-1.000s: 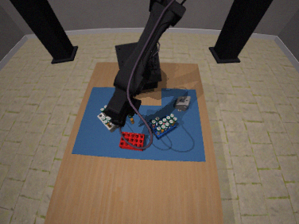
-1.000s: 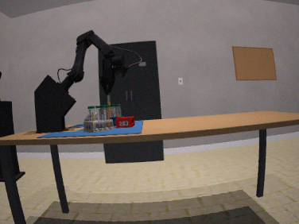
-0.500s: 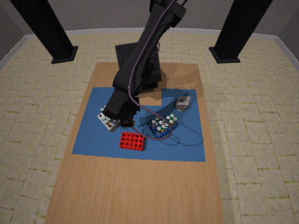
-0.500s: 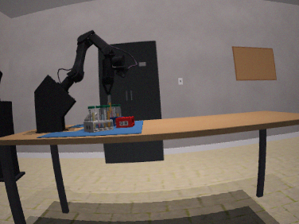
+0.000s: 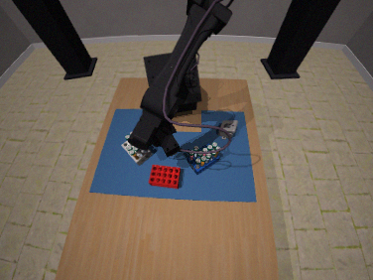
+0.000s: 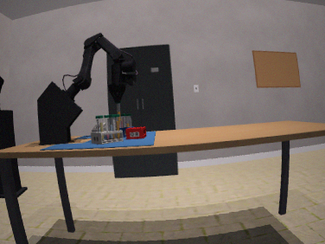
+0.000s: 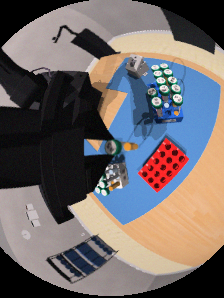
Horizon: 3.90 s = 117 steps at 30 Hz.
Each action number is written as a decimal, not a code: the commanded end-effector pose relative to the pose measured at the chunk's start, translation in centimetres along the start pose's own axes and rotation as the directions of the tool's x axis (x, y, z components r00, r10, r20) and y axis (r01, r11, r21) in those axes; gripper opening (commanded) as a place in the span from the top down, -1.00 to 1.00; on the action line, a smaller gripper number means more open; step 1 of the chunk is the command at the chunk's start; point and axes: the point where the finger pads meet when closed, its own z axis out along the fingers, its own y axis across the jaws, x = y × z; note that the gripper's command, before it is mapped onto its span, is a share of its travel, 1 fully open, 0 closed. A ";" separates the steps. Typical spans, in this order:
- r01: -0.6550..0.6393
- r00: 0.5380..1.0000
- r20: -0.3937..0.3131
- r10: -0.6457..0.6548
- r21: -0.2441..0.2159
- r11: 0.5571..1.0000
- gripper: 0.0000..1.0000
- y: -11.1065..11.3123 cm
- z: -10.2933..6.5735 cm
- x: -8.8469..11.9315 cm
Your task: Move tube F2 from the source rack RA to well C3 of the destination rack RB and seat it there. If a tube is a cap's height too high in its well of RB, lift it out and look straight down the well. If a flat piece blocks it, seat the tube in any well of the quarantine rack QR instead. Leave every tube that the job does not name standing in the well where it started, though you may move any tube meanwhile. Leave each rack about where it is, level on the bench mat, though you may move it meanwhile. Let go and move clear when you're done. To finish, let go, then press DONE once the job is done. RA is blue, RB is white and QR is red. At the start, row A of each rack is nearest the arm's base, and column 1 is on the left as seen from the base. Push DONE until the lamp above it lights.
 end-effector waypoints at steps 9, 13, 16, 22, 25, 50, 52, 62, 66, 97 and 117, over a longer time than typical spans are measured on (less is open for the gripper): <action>0.137 0.989 0.054 -0.140 0.045 0.990 1.00 0.5 -1.3 -3.3; 0.134 0.989 0.059 -0.136 0.043 0.990 1.00 1.4 -1.3 -4.3; 0.131 0.989 0.061 -0.133 0.041 0.991 1.00 2.1 -1.3 -5.1; 0.122 0.992 0.033 -0.122 0.014 0.992 1.00 1.9 -0.6 -5.1; 0.119 0.992 0.030 -0.119 0.015 0.993 1.00 1.5 -0.6 -5.4; 0.115 0.993 0.021 -0.115 0.002 0.993 1.00 -0.5 -0.6 -8.2; 0.115 0.993 0.021 -0.115 0.001 0.993 1.00 -0.7 -0.6 -8.4; 0.117 0.993 0.022 -0.117 0.000 0.993 1.00 -1.4 -0.7 -9.5; 0.120 0.992 0.029 -0.120 0.008 0.993 1.00 -1.6 -0.7 -9.6; 0.119 0.993 0.023 -0.119 -0.002 0.993 1.00 -1.7 -0.6 -10.2; 0.114 0.993 0.016 -0.114 -0.006 0.993 1.00 -1.6 0.4 -9.5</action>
